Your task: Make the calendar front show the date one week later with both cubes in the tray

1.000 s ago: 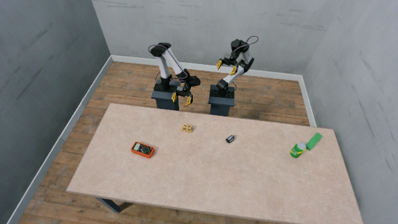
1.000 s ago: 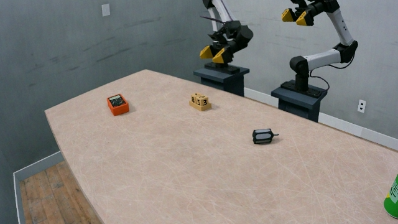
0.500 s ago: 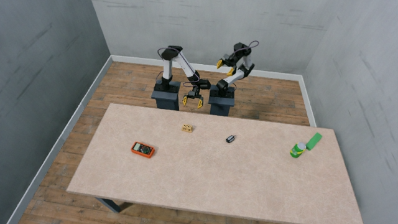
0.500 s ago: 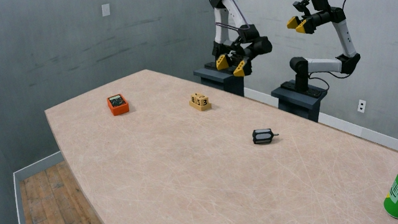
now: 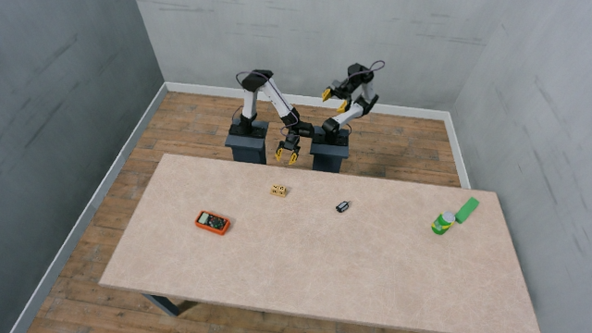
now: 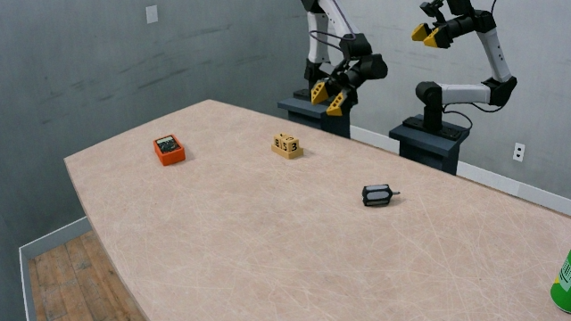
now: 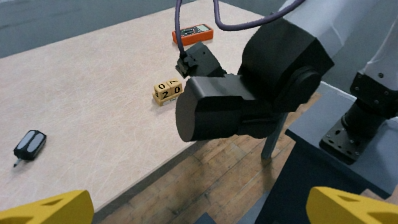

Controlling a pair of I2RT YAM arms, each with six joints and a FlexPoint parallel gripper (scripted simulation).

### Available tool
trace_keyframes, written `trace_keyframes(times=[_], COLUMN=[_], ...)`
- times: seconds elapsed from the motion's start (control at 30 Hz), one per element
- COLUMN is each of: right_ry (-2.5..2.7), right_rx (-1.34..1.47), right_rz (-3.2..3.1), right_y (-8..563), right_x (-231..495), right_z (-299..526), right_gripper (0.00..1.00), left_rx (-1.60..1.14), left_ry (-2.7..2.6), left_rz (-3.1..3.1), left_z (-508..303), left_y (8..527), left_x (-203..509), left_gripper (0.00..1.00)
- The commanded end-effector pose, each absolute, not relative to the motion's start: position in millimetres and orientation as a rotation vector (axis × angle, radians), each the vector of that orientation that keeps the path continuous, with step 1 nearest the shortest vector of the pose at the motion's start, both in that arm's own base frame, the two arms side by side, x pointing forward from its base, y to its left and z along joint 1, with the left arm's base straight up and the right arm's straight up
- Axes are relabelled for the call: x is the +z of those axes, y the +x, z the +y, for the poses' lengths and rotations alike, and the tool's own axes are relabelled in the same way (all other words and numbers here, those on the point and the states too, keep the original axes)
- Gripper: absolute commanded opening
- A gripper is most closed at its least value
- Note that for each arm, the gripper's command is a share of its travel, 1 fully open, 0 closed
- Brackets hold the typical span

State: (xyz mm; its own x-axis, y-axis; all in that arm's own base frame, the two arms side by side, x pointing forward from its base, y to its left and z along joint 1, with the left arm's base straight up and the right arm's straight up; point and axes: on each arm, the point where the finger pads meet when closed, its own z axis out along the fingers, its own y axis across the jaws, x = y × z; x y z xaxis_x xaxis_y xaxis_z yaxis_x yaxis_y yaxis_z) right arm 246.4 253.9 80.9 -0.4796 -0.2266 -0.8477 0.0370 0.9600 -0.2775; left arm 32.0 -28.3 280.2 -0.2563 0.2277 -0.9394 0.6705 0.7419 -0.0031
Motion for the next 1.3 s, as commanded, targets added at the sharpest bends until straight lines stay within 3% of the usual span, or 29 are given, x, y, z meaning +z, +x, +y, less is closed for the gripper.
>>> trace_keyframes(times=[0.0, 0.23, 0.67, 1.03, 1.27], right_ry=[-0.333, -0.708, -1.278, -1.932, -2.086], right_rx=[-0.439, -0.638, -0.682, -0.351, -0.121], right_rz=[2.129, 2.314, 2.486, 2.417, 2.318], right_y=[252.5, 284.2, 313.1, 339.8, 352.1], right_x=[80.1, 74.1, 67.9, 67.2, 68.4], right_z=[257.1, 250.4, 234.7, 236.8, 244.8], right_gripper=[0.57, 0.57, 0.57, 0.57, 0.57], left_rx=[-0.491, -0.475, -0.43, -0.373, -0.349], left_ry=[0.706, 0.692, 0.672, 0.655, 0.651], left_rz=[1.822, 1.844, 1.919, 2.038, 2.088], left_z=[-35.6, -54.5, -95.1, -132.8, -141.1], left_y=[37.5, 61.3, 118.7, 185.3, 204.6], left_x=[286.2, 299.6, 310.2, 290.3, 276.5], left_gripper=[1.0, 1.0, 1.0, 1.0, 1.0])
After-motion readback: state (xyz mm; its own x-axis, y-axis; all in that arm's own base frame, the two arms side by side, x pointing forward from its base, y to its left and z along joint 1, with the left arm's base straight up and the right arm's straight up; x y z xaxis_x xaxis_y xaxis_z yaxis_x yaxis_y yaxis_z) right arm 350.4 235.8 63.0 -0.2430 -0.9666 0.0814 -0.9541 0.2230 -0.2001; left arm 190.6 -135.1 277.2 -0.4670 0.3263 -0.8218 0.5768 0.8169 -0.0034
